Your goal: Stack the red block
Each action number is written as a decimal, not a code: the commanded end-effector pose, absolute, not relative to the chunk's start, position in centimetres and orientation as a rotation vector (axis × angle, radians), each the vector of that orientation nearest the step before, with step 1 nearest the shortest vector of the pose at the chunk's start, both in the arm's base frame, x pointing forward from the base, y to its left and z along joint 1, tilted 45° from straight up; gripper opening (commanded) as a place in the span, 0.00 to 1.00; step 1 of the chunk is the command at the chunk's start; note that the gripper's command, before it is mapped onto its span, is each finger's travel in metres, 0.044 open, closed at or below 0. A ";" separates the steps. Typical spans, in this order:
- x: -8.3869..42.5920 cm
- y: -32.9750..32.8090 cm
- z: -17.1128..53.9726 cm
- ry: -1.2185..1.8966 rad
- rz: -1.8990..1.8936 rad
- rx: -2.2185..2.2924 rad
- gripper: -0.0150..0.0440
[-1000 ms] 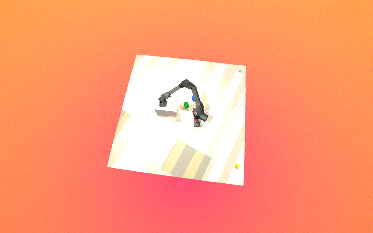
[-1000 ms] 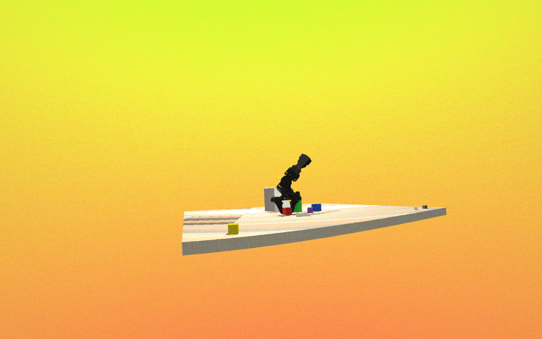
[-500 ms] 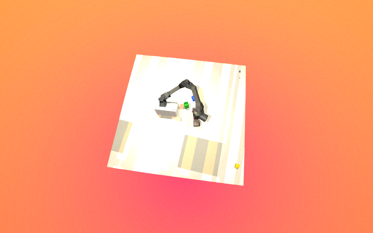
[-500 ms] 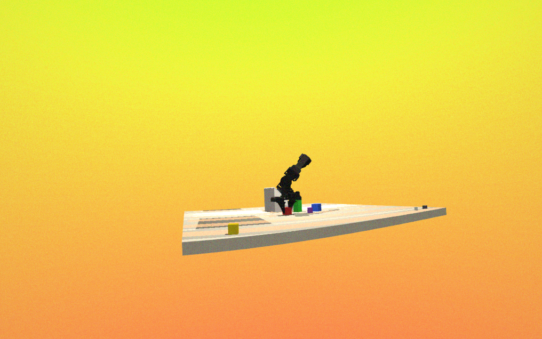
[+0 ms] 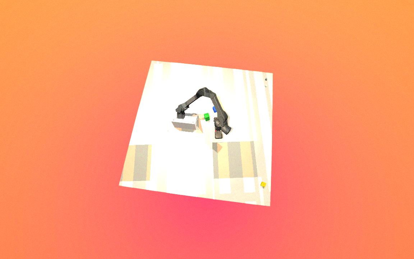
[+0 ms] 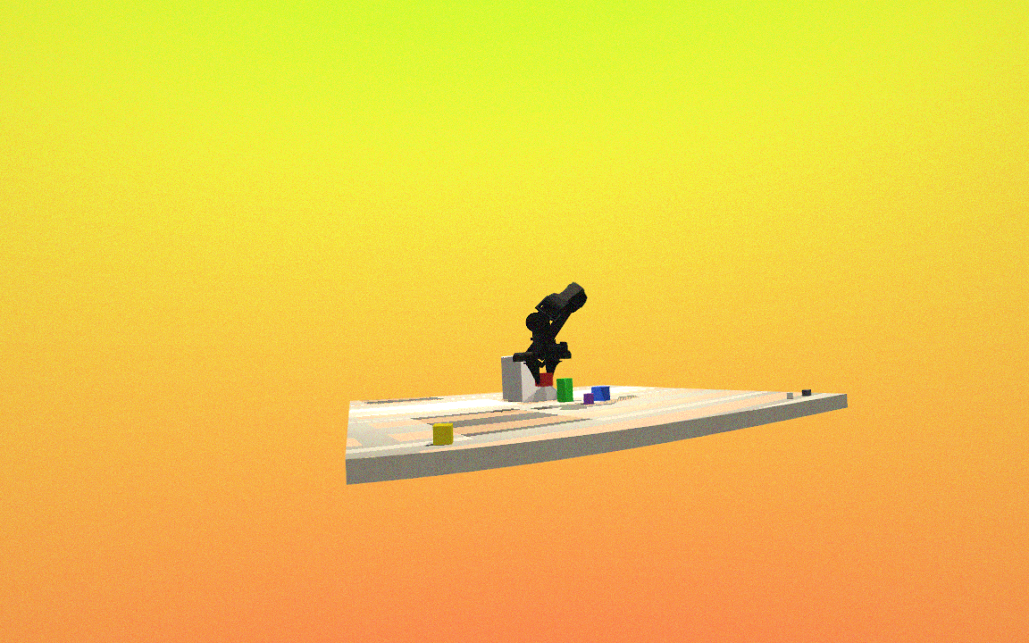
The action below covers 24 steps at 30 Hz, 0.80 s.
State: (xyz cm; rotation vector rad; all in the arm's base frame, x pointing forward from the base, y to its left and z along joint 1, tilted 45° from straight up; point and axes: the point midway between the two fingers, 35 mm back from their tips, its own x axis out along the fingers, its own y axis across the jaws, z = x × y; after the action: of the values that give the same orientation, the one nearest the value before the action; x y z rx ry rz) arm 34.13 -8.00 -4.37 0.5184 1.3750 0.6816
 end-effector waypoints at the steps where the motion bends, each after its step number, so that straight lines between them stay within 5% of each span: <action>1: 34.2 -9.6 -2.9 1.365 0.673 0.503 0.25; 24: 32.4 -10.0 1.9 1.368 0.672 0.503 0.25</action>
State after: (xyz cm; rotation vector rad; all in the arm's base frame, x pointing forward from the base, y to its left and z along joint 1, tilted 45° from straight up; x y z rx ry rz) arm 32.93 -10.65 0.93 0.5051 1.3662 0.6744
